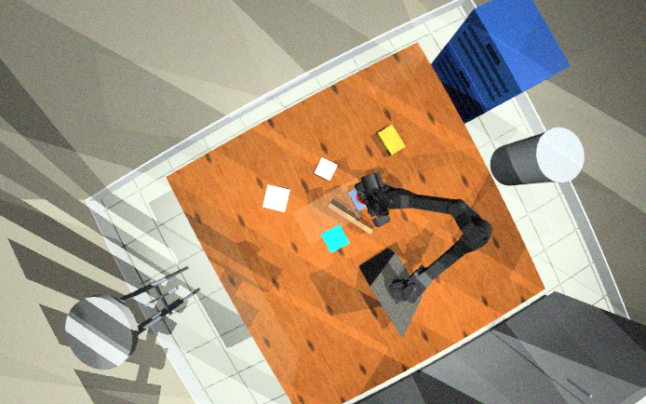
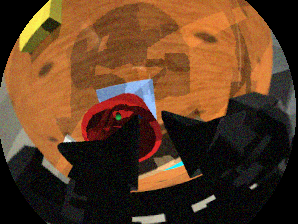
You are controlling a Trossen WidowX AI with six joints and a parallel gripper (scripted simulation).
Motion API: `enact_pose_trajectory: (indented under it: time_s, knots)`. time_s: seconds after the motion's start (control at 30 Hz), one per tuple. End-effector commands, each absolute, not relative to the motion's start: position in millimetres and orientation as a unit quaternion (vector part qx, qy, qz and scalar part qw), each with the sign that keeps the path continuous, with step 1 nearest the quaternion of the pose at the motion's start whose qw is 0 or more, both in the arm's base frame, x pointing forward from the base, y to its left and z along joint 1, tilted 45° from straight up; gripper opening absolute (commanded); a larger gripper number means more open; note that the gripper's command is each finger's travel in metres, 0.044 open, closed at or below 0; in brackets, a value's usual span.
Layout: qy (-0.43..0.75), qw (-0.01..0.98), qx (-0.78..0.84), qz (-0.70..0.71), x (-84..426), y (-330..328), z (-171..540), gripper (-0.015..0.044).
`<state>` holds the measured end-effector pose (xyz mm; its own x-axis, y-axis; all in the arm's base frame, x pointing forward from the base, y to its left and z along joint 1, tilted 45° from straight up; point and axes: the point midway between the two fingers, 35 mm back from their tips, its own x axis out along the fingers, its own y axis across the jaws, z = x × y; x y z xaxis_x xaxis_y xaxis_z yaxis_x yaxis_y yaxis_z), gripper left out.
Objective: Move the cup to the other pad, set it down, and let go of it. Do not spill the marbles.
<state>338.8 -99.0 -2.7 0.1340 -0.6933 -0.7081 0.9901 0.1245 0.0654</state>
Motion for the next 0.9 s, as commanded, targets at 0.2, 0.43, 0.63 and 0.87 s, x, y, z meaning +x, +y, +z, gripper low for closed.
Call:
enact_pose_trajectory:
  time_s: [0.2,0.43,0.63,0.87]
  knots:
    - [0.268,0.700,0.276,-0.601,338.6,-99.3,-3.3,0.0049]
    - [0.268,0.700,0.276,-0.601,338.6,-99.3,-3.3,0.0002]
    - [0.269,0.700,0.277,-0.601,338.6,-95.0,0.6,0.0000]
    - [0.271,0.699,0.278,-0.600,336.9,-76.8,17.3,0.0000]
